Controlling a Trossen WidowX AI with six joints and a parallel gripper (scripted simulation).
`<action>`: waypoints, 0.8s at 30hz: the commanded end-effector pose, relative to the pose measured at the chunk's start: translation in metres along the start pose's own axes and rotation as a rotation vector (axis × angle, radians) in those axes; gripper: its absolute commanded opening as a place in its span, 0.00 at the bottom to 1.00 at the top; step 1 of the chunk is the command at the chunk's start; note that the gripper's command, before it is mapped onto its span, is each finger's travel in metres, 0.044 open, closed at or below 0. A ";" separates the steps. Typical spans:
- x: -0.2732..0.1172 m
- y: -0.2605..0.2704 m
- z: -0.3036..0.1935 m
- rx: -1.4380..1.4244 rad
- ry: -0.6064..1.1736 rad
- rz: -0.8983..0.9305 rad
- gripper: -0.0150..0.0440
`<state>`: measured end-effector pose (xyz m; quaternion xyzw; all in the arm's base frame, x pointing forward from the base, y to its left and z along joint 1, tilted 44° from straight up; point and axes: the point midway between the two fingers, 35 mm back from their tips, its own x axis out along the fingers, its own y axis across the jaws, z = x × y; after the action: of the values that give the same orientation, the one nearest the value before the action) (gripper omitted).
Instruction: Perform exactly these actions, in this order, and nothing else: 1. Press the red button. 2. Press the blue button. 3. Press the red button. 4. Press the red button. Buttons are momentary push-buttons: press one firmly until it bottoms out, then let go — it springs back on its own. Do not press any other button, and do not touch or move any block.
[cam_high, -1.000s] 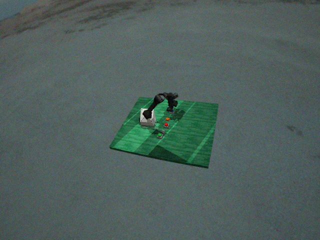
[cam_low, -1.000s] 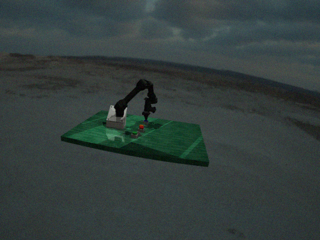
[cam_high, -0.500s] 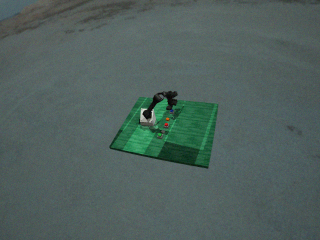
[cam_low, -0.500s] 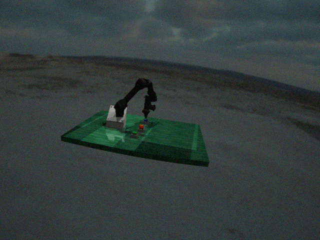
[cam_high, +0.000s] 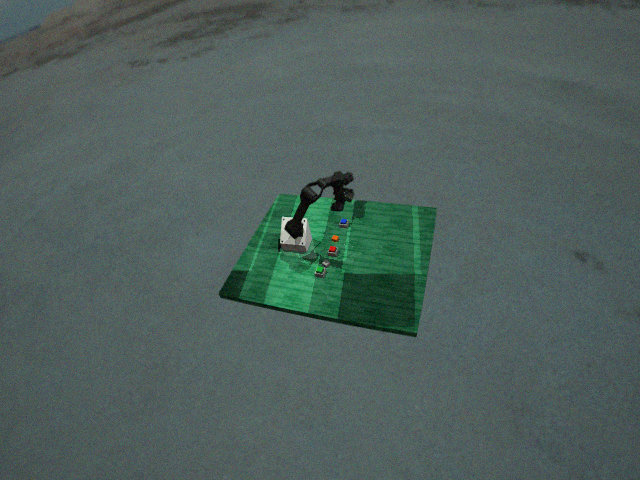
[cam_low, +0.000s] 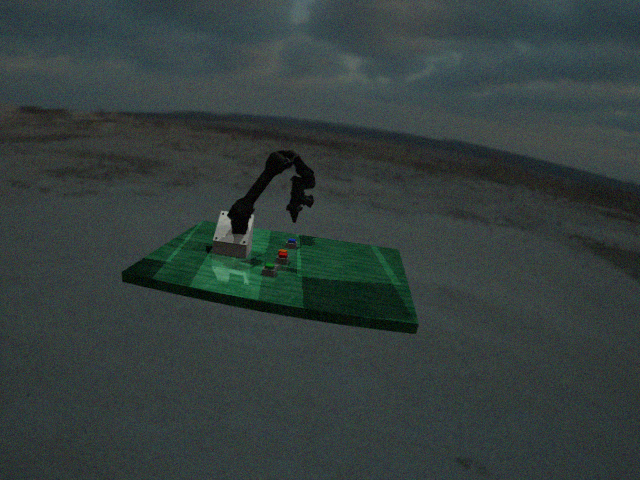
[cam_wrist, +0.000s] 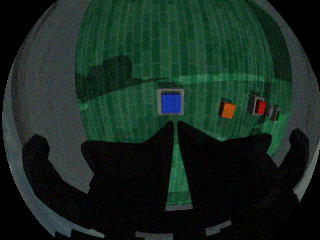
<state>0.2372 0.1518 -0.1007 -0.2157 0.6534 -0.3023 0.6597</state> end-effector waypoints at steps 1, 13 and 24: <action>-0.008 -0.021 0.006 0.003 0.010 0.002 0.29; -0.012 -0.192 0.014 0.000 0.009 -0.003 0.29; -0.004 -0.235 -0.001 0.002 0.012 -0.017 0.29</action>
<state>0.2121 -0.0109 0.0580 -0.2151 0.6568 -0.3101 0.6528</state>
